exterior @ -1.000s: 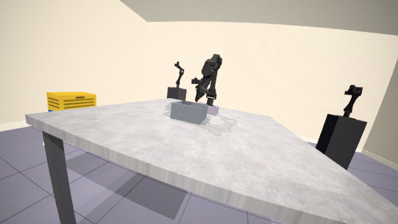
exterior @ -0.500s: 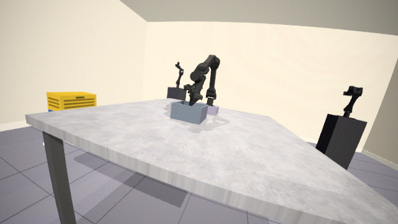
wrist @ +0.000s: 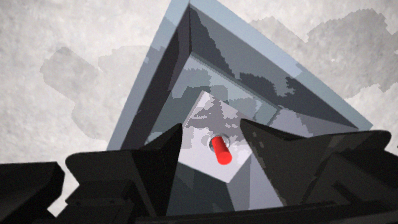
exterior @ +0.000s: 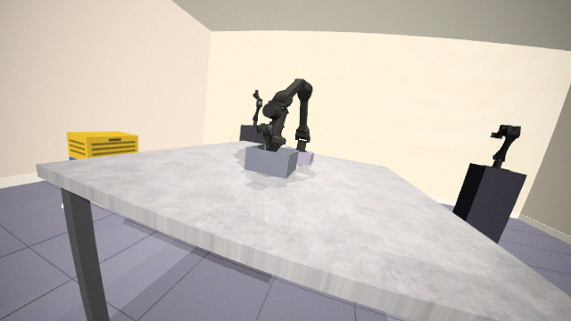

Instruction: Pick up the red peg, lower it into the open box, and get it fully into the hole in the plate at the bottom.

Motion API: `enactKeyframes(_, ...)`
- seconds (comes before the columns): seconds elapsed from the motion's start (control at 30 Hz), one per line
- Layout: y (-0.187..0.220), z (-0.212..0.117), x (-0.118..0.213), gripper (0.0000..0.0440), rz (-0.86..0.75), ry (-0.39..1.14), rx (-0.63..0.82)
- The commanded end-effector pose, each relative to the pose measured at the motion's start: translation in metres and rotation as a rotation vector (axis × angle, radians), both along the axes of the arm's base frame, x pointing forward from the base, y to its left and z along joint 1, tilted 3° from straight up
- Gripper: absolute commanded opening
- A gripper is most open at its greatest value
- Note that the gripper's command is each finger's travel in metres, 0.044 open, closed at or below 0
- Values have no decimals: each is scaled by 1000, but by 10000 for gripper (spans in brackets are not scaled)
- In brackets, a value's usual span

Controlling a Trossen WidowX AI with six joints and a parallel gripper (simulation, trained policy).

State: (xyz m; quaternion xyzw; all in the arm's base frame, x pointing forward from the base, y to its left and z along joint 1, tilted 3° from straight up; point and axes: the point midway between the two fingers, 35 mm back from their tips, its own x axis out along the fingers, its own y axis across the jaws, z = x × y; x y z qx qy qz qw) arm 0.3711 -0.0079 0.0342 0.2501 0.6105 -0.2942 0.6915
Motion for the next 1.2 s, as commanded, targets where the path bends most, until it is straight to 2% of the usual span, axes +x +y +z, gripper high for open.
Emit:
enactKeyframes(0.0,0,8,14,408,4,-8,31)
enactKeyframes(0.07,1,12,21,440,5,-12,48)
enactKeyframes(0.5,17,40,73,440,41,-118,153)
enactKeyframes(1.17,18,41,75,440,43,-124,156)
